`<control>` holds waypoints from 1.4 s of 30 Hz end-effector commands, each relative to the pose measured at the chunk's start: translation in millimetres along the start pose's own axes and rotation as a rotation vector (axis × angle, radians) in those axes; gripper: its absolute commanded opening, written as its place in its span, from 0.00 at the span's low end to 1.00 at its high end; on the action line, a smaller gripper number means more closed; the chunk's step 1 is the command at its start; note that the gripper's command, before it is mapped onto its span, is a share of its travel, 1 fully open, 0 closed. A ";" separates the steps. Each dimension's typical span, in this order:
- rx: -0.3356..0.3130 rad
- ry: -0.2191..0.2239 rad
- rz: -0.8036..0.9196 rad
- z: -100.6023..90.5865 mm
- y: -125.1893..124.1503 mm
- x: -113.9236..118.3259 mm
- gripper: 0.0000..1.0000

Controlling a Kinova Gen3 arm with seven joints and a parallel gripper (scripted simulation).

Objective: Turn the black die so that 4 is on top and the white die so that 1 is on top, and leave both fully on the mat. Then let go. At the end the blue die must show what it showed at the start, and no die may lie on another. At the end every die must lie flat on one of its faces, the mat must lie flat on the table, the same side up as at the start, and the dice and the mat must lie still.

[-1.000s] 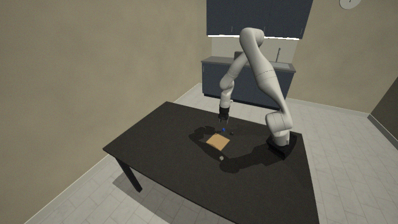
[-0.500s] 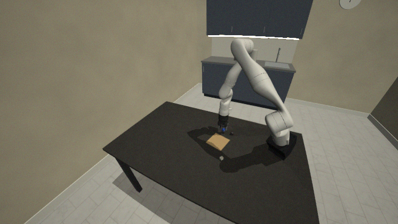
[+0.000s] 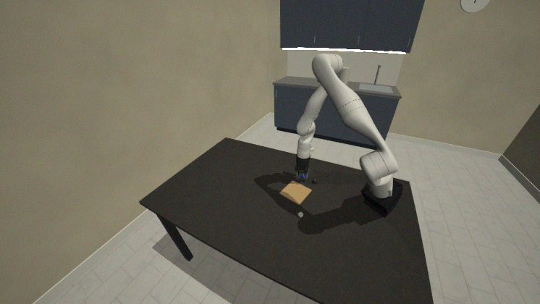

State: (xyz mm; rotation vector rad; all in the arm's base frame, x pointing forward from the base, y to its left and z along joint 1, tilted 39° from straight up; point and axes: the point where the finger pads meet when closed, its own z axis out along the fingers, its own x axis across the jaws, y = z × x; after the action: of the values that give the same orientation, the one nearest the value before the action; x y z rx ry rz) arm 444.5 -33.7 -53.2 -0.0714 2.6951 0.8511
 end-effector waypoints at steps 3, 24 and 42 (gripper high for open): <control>0.001 -0.001 0.000 -0.6 -0.5 -0.4 1.00; 0.001 -0.001 0.000 -0.6 -0.5 -0.4 1.00; 0.001 -0.001 0.000 -0.5 11.9 53.3 1.00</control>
State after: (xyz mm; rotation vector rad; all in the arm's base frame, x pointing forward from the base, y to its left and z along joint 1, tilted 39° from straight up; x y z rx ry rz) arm 406.3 -24.3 -61.2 -0.0763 2.6882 0.8415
